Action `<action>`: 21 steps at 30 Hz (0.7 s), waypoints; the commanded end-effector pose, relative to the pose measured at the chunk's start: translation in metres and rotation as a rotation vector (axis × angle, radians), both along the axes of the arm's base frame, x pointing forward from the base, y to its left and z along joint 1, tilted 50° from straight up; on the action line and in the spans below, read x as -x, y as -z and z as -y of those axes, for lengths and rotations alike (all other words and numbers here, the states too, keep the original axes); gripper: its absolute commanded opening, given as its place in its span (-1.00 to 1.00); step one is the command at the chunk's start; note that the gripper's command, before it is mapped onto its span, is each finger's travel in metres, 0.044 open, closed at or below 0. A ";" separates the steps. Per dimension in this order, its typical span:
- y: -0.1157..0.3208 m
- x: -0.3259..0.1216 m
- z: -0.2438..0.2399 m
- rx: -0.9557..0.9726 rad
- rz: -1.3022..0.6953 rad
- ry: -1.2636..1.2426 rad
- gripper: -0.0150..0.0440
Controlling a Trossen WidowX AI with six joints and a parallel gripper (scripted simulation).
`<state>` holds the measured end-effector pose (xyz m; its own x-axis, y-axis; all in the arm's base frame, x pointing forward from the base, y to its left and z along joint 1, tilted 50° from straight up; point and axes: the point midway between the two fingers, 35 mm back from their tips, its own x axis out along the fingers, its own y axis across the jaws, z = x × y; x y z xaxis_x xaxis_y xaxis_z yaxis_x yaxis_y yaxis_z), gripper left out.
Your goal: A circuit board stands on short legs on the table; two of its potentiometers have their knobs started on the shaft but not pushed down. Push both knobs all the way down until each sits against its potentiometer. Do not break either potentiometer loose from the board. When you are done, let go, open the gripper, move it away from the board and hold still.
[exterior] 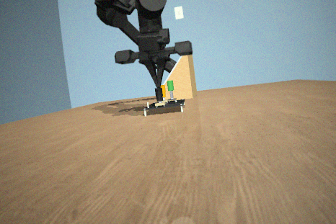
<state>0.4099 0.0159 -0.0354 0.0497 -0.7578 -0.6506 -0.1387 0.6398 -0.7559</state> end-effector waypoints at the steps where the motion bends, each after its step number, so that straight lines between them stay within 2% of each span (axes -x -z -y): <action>1: 0.002 -0.001 0.005 0.001 -0.001 0.008 -0.49; 16: -0.011 0.000 -0.010 0.000 -0.001 0.008 -0.49; 21: -0.007 0.001 -0.007 0.004 -0.007 0.002 -0.05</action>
<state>0.4092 0.0247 -0.0273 0.0466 -0.7600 -0.6483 -0.1431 0.6372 -0.7573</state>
